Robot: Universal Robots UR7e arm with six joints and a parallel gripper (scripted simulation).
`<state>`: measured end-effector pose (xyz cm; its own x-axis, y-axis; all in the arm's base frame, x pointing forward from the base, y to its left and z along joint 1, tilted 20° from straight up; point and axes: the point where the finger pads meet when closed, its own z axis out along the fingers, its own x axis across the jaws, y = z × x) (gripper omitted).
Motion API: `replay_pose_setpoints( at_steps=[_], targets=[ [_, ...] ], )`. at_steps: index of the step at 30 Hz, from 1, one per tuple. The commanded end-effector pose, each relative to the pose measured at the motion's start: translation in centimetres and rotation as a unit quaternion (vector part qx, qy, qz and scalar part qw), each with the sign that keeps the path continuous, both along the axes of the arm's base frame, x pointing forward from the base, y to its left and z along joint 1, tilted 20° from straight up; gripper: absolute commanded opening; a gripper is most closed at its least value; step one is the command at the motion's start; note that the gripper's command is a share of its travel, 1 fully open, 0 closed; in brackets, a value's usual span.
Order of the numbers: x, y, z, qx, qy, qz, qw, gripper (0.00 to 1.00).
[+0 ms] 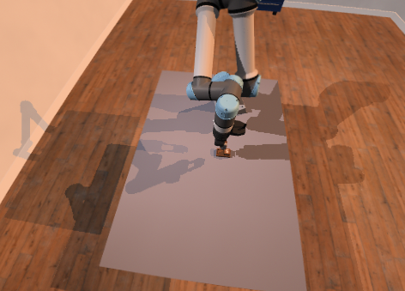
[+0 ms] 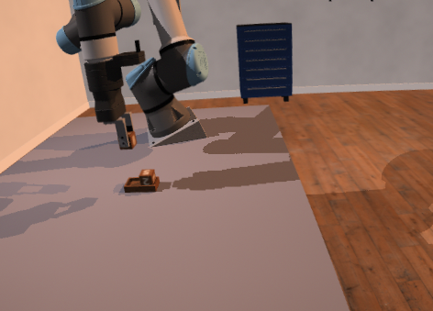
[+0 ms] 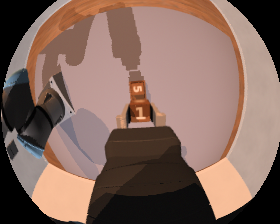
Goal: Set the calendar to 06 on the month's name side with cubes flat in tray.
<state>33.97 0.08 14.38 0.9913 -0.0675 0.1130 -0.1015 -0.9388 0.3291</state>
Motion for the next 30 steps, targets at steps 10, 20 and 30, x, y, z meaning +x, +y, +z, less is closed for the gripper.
replay_pose_setpoints(
  at_steps=[10, 20, 30],
  targets=[
    [-0.14, -0.29, 0.15, -0.002, 0.007, 0.020, 1.000, 0.60],
    [-0.14, -0.29, 0.15, -0.002, 0.007, 0.020, 1.000, 0.60],
    [-0.10, -0.43, -0.21, -0.002, 0.007, 0.020, 1.000, 0.60]
  ],
)
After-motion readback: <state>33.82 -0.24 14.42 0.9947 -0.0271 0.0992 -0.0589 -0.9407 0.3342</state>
